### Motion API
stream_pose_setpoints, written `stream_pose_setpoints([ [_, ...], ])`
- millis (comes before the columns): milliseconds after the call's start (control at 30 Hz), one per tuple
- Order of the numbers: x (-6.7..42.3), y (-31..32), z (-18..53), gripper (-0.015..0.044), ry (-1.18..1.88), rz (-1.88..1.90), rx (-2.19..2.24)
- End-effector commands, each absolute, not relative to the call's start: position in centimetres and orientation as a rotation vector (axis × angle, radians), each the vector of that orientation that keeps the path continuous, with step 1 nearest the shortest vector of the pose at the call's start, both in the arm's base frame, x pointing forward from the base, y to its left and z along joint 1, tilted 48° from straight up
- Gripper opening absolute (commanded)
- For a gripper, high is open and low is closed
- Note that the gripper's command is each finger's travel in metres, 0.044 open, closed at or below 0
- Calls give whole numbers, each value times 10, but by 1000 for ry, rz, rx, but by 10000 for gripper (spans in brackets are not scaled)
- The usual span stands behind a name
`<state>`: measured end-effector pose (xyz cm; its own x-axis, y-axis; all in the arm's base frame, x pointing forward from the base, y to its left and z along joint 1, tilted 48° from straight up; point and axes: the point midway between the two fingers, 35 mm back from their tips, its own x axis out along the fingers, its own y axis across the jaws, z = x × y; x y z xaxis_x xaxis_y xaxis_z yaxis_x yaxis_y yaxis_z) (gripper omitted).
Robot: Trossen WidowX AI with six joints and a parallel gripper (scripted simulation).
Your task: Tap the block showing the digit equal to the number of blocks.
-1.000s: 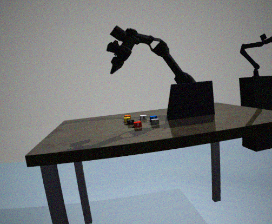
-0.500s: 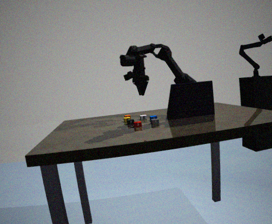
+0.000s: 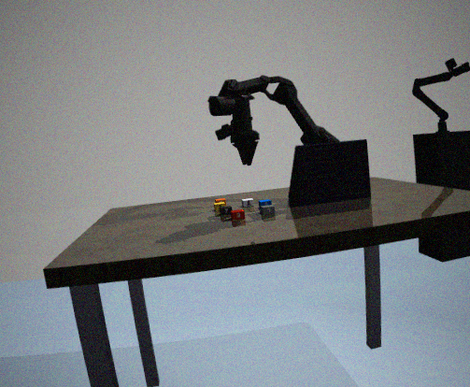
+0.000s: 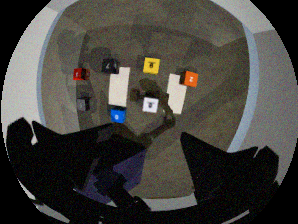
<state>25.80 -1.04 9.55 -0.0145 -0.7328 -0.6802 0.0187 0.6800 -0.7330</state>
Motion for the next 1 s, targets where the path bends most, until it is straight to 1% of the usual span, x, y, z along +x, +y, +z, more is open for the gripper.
stream_pose_setpoints([
  [0,258,-11,96,400,1476,-669,-623],
  [133,254,-3,88,400,1476,-665,-621],
  [300,221,41,41,400,1478,-664,-621],
  [967,219,42,39,400,1478,-665,-621],
])
